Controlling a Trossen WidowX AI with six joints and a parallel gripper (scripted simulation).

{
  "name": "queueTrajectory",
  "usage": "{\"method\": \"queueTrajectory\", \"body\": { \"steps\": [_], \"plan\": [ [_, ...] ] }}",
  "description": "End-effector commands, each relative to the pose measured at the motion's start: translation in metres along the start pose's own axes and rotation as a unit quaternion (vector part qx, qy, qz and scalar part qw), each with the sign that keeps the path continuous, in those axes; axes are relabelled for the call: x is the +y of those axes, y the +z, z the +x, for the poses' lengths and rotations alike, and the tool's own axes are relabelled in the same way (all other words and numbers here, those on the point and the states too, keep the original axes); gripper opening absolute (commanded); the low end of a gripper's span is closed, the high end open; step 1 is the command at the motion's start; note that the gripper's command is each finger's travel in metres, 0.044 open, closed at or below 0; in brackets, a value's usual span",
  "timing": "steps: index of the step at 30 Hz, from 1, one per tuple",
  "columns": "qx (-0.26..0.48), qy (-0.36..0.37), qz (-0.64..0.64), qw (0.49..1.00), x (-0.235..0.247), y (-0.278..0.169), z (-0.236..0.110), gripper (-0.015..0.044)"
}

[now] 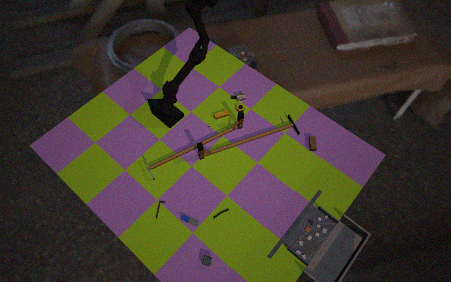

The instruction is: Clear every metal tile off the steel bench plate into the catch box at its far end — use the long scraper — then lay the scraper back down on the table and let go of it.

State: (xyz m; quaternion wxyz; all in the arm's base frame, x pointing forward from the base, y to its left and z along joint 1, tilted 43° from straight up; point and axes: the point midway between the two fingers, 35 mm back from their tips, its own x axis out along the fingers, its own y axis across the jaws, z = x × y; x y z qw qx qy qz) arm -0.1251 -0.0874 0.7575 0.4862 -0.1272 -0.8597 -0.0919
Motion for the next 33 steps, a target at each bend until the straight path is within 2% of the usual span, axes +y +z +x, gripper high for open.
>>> {"method": "queueTrajectory", "body": {
  "steps": [1, 17, 33],
  "plan": [
    [0.007, -0.026, -0.025, 0.999, -0.02, -0.001, -0.001, 0.044],
    [0.04, -0.135, -0.12, 0.983, -0.097, -0.002, -0.016, 0.044],
    [0.088, -0.239, -0.204, 0.945, -0.171, -0.002, -0.044, 0.044]
  ]
}}
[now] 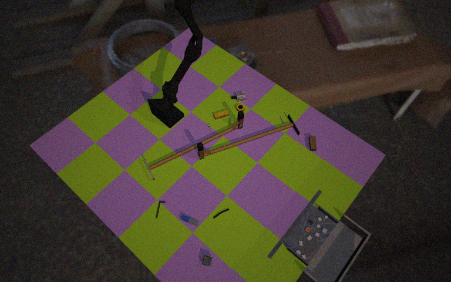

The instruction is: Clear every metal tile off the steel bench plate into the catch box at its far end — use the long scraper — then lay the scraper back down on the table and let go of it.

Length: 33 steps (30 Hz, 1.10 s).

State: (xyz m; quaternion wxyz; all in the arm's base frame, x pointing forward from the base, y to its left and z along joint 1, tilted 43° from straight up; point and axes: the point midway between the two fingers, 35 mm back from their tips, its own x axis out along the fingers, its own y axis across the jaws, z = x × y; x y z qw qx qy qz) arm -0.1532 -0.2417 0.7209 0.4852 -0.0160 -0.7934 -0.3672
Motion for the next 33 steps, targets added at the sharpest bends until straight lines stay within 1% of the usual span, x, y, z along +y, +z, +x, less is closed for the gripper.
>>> {"method": "queueTrajectory", "body": {
  "steps": [1, 17, 33],
  "plan": [
    [0.015, -0.025, -0.023, 0.999, -0.019, -0.008, 0.001, 0.044],
    [0.081, -0.122, -0.106, 0.983, -0.092, -0.039, -0.006, 0.044],
    [0.161, -0.21, -0.179, 0.948, -0.163, -0.068, -0.027, 0.044]
  ]
}}
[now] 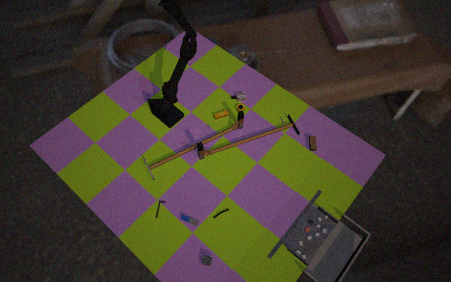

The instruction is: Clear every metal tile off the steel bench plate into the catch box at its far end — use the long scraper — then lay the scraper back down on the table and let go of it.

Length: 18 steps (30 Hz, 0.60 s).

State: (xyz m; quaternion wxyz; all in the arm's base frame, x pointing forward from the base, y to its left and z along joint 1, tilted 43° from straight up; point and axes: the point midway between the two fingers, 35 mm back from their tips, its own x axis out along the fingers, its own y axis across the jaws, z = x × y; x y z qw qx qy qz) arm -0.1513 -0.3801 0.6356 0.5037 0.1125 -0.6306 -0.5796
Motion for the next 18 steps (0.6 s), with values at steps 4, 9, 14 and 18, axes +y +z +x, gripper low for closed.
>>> {"method": "queueTrajectory", "body": {
  "steps": [4, 9, 14, 18],
  "plan": [
    [0.039, -0.035, -0.035, 0.998, -0.026, -0.023, 0.005, 0.044],
    [0.068, -0.06, -0.058, 0.994, -0.044, -0.04, 0.007, 0.044],
    [0.097, -0.083, -0.081, 0.988, -0.062, -0.056, 0.007, 0.044],
    [0.122, -0.101, -0.099, 0.982, -0.076, -0.069, 0.006, 0.044]
  ]
}}
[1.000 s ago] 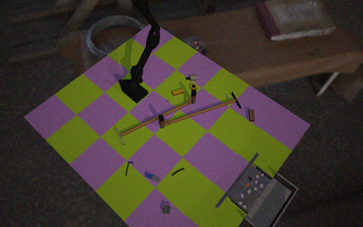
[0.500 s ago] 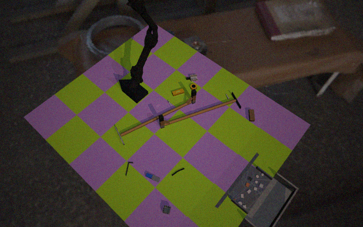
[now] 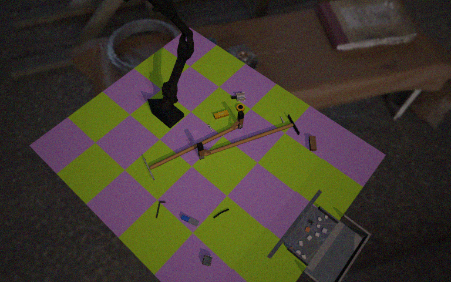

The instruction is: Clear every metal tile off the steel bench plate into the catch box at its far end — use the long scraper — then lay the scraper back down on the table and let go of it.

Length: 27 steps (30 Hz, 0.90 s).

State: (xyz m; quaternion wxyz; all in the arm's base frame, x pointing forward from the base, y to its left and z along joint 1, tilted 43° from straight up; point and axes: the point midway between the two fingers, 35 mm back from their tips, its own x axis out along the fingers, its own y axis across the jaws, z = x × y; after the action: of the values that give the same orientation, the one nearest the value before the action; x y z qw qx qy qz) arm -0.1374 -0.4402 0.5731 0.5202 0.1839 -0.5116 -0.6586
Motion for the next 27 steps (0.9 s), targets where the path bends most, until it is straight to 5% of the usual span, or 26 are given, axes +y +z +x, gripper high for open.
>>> {"method": "queueTrajectory", "body": {
  "steps": [1, 27],
  "plan": [
    [0.025, -0.017, -0.019, 0.999, -0.012, -0.015, 0.005, 0.044],
    [0.198, -0.112, -0.129, 0.965, -0.088, -0.112, 0.01, 0.044]
  ]
}}
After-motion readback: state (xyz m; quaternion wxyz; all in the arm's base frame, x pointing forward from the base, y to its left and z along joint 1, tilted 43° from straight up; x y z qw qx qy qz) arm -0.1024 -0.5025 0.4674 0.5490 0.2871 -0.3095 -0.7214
